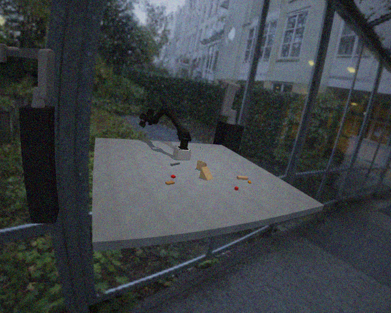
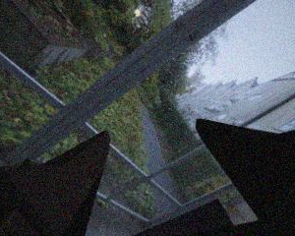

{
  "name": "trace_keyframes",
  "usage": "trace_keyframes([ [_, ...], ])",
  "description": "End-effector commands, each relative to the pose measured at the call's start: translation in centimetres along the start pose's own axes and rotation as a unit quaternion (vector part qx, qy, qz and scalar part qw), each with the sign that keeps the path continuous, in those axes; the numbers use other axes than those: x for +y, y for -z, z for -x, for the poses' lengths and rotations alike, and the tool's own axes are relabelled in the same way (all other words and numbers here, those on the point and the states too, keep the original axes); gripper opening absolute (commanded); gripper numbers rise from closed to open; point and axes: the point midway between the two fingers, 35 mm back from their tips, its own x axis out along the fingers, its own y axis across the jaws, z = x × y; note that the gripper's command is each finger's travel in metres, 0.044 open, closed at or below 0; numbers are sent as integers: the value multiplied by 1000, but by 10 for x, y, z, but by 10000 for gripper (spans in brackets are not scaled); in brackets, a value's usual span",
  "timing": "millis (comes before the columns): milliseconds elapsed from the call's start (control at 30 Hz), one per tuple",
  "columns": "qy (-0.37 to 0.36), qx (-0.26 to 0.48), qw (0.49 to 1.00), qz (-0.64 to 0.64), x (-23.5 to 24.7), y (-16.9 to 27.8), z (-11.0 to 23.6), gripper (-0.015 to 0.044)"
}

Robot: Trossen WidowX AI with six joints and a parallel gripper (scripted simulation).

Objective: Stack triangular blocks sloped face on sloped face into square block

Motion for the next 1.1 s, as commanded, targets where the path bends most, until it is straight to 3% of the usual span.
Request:
trace_keyframes([
  [0,-2,-1,1000,0,2,-2,1,426],
  [300,-104,-51,993,-10,75,-100,41,440],
  [467,-165,-93,982,-16,116,-169,82,440],
  [767,-277,-163,947,-9,183,-276,182,440],
  [1067,-383,-219,897,15,236,-351,310,440],
])
